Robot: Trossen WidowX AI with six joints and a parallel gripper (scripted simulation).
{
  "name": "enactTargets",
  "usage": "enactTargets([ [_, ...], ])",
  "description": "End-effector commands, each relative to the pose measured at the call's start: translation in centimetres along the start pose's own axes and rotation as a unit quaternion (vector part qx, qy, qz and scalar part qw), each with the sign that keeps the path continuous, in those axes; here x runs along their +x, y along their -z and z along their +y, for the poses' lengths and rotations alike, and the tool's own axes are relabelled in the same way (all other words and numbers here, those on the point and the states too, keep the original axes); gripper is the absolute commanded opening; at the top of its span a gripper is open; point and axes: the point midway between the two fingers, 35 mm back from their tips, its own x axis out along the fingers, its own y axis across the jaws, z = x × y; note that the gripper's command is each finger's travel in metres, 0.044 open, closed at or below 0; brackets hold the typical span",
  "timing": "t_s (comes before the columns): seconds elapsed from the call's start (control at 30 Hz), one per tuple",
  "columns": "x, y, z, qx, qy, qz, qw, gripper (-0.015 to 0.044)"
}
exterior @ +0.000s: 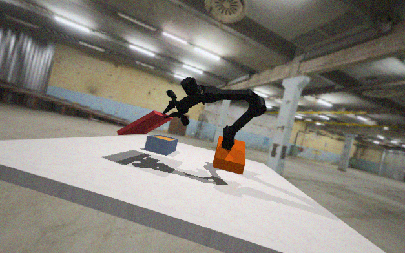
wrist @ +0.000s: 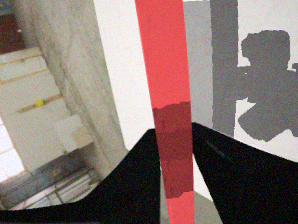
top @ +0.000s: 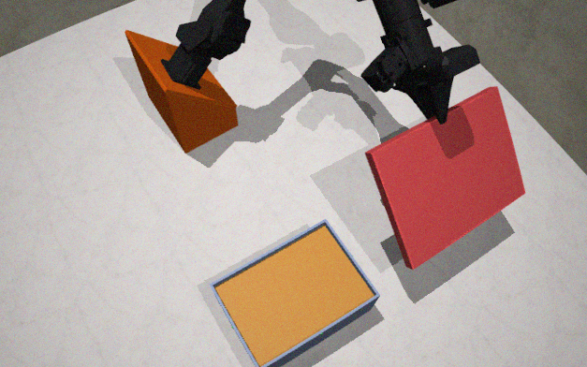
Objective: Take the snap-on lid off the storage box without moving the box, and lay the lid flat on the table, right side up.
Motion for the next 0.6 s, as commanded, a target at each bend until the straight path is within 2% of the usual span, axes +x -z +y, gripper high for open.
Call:
enactTargets([
  [0.0,-0.3,0.9,0.4,0.0,-0.01,0.0,1.0,0.0],
  [0.3,-0.5,2.6,0.3,0.0,-0.01,0.001,1.0,0.0],
  [0.57,-0.3,2.5,-0.1,0.0,-0.01,0.001,1.0,0.0],
])
